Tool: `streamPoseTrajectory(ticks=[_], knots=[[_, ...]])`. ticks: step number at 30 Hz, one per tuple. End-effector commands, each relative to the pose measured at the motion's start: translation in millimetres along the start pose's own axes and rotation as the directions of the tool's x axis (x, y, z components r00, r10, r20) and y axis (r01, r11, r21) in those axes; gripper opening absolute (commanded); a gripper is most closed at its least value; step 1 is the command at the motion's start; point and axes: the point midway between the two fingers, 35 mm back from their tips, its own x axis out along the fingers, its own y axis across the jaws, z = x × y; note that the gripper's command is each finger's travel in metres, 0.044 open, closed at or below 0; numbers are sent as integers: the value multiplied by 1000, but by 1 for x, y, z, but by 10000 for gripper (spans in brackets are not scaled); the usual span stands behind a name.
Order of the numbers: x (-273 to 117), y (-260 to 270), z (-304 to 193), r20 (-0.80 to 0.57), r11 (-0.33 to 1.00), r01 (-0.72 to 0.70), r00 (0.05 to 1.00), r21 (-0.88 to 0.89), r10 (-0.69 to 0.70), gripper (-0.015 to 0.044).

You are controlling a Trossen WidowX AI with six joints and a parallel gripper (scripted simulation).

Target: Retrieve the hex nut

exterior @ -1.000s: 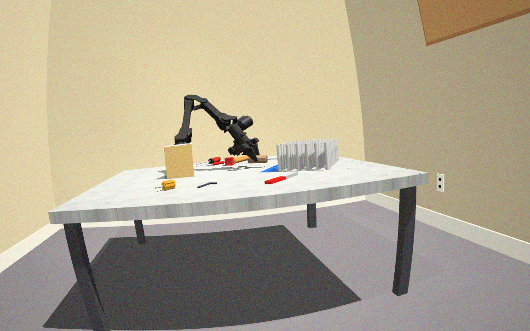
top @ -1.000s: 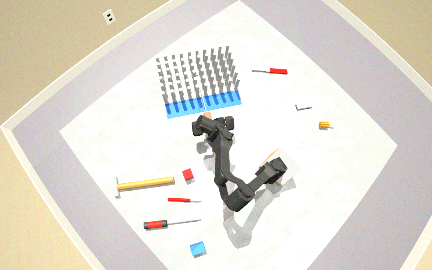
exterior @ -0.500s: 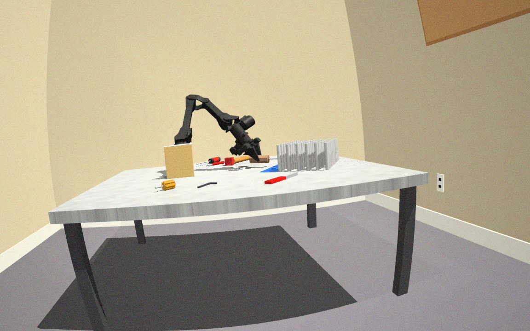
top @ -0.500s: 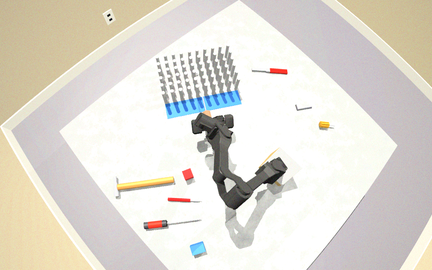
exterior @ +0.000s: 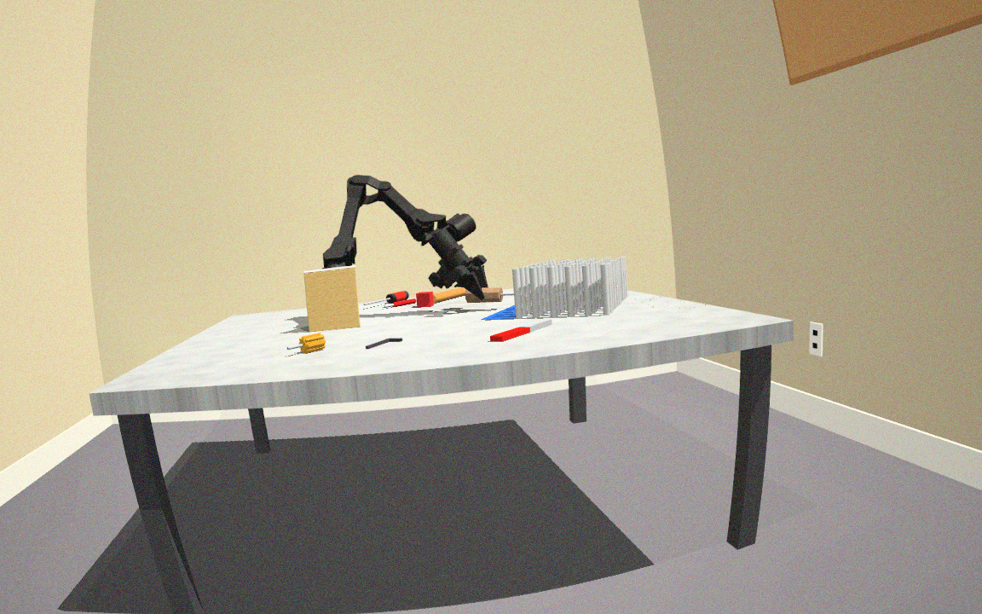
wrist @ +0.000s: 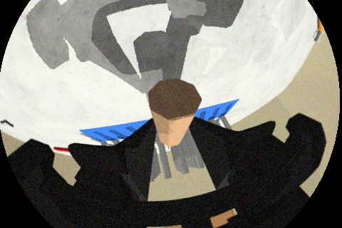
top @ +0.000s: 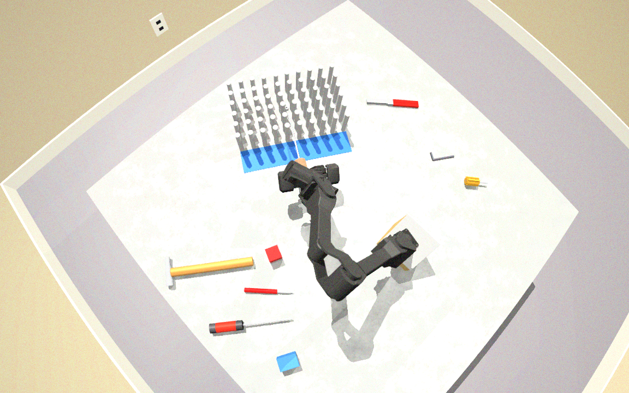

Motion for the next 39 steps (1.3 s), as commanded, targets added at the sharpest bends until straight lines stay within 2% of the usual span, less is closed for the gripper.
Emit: streamPoseTrajectory(ticks=[1,39], knots=[[1,-1,-6,-8,1000,4,1000,-5,-4,0],[15,-1,-26,-9,1000,4,1000,-6,-4,0]])
